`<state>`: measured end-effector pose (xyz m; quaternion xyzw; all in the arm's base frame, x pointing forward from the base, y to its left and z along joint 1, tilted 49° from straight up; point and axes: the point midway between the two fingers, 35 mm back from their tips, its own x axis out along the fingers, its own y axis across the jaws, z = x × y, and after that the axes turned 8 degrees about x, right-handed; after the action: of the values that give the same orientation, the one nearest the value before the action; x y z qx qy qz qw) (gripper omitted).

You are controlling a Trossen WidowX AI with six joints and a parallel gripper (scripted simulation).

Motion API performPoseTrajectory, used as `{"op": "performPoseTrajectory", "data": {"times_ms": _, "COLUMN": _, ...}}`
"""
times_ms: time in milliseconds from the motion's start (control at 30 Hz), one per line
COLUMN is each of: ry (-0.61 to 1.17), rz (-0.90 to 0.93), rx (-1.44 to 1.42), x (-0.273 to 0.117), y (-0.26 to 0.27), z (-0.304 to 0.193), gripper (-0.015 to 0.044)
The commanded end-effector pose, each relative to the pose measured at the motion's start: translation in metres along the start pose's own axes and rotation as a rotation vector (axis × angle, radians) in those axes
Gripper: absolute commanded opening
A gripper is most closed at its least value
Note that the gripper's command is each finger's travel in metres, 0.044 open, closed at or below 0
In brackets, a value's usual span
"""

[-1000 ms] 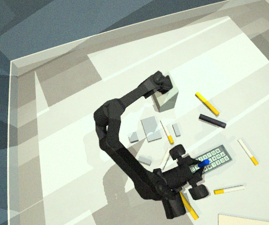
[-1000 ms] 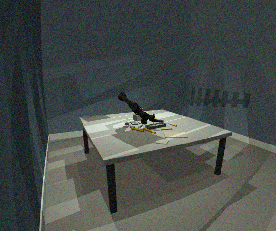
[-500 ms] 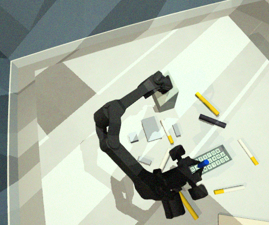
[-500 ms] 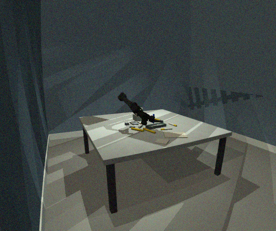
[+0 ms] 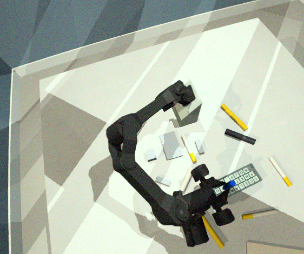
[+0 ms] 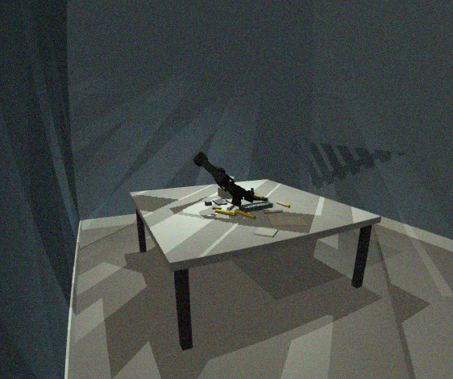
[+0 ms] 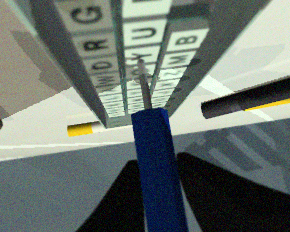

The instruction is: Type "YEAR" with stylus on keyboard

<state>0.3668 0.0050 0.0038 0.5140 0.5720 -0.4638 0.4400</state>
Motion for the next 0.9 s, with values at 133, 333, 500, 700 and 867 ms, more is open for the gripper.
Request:
{"op": "performPoseTrajectory", "data": {"times_ms": 133, "ry": -0.003, "rz": -0.004, "rx": -0.005, "x": 0.003, "y": 0.0, "z": 0.004, "gripper": 0.0081}}
{"op": "performPoseTrajectory", "data": {"times_ms": 333, "ry": -0.003, "rz": -0.004, "rx": -0.005, "x": 0.004, "y": 0.0, "z": 0.006, "gripper": 0.0081}}
{"op": "performPoseTrajectory", "data": {"times_ms": 500, "ry": -0.003, "rz": -0.004, "rx": -0.005, "x": 0.003, "y": 0.0, "z": 0.004, "gripper": 0.0081}}
{"op": "performPoseTrajectory", "data": {"times_ms": 700, "ry": -0.003, "rz": -0.004, "rx": -0.005, "x": 0.0, "y": -0.001, "z": -0.002, "gripper": 0.0081}}
{"op": "performPoseTrajectory", "data": {"times_ms": 867, "ry": -0.001, "rz": -0.004, "rx": -0.005, "x": -0.013, "y": -0.006, "z": -0.024, "gripper": 0.0081}}
